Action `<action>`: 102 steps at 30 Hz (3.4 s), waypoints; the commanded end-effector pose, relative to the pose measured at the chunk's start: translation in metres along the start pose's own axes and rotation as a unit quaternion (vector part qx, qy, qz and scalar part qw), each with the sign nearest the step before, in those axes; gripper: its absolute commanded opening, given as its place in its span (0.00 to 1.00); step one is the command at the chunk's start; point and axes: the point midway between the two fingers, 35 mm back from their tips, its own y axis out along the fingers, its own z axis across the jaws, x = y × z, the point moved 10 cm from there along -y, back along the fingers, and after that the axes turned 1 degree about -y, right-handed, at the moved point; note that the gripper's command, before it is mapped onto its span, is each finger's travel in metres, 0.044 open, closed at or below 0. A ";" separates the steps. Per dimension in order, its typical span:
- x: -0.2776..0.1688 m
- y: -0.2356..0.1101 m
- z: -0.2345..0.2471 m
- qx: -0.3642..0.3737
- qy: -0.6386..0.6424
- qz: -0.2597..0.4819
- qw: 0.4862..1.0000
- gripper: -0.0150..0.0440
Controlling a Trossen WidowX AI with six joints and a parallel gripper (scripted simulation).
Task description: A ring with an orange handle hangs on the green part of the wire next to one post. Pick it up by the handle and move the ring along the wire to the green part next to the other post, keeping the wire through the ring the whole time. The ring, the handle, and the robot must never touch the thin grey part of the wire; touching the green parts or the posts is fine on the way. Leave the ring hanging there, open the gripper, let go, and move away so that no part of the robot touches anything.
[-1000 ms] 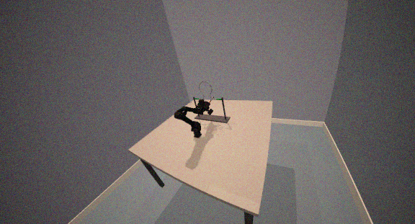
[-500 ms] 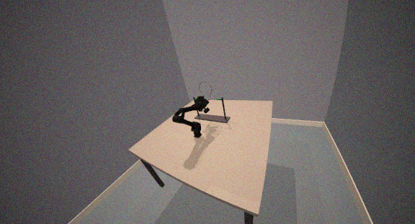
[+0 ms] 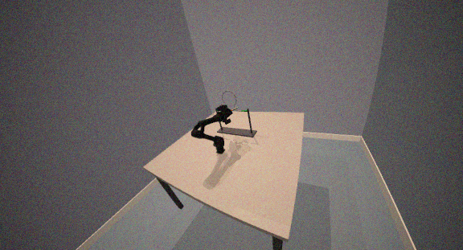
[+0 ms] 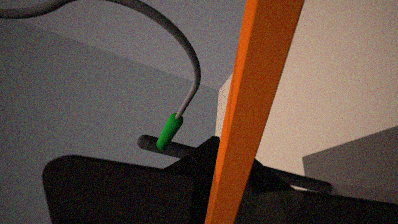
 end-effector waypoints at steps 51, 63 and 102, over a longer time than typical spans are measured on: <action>0.043 -0.030 0.094 0.252 0.371 -0.022 0.893 0.00; 0.049 -0.035 0.099 0.227 0.350 -0.019 0.909 0.00; 0.052 -0.037 0.111 0.078 0.173 -0.027 0.981 0.00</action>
